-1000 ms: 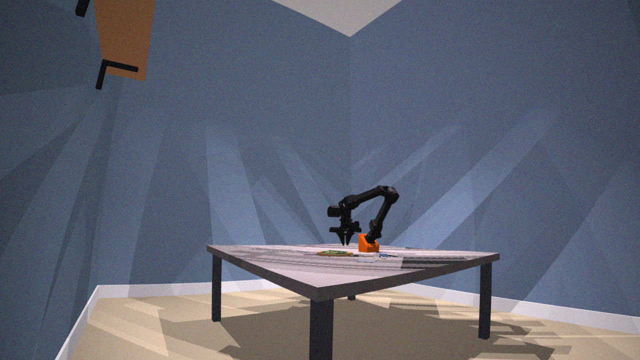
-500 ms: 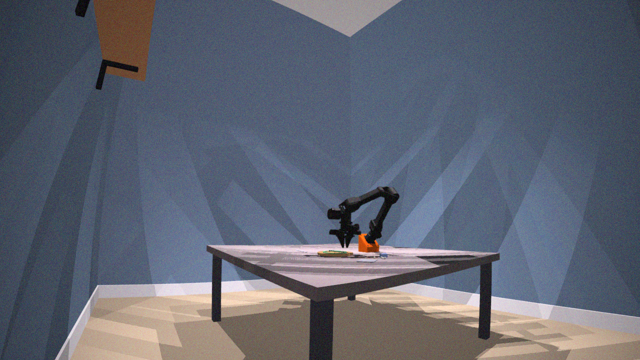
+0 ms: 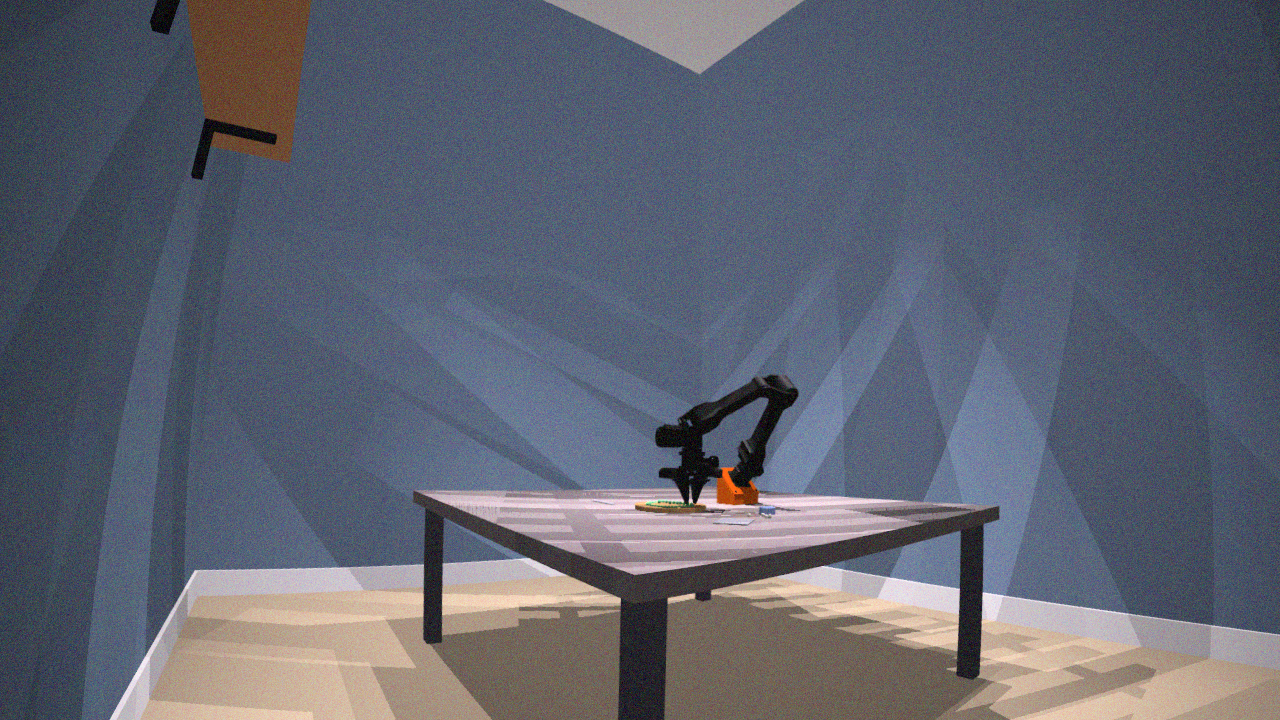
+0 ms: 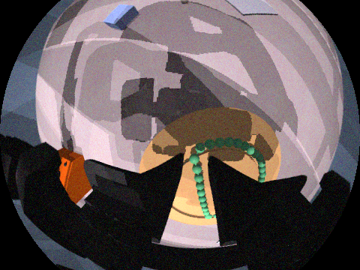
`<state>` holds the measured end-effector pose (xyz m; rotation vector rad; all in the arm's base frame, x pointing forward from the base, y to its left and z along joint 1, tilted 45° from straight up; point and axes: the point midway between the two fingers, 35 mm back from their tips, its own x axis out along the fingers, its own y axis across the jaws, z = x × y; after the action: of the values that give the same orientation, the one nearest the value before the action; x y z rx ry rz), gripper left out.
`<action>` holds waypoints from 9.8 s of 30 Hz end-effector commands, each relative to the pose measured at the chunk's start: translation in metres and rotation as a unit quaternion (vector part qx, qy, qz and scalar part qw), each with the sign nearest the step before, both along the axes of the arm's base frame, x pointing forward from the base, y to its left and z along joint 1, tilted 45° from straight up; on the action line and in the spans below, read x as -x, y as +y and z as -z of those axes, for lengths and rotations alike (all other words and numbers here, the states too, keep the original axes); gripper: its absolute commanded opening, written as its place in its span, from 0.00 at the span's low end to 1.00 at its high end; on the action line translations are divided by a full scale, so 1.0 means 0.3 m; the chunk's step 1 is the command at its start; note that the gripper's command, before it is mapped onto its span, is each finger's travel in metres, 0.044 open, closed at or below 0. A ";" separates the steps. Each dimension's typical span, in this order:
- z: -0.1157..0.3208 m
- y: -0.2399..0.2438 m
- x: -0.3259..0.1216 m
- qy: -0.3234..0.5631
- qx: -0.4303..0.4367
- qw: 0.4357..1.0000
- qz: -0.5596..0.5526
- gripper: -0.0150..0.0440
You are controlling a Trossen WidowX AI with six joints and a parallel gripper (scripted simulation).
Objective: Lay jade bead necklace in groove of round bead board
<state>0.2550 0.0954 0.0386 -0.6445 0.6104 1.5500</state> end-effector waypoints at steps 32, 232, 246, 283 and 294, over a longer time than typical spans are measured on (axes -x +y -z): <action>0.002 0.002 0.001 0.000 0.000 1.000 0.000 0.25; 0.261 -0.264 -0.151 0.623 0.050 0.448 0.640 0.88; 0.252 -0.272 -0.148 0.625 0.051 0.445 0.639 1.00; -0.083 -0.091 0.014 0.035 0.002 0.999 0.033 0.46; -0.055 -0.064 0.016 0.035 0.002 0.999 0.033 0.46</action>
<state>0.2531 0.0700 0.0602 -0.5733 0.6812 1.5083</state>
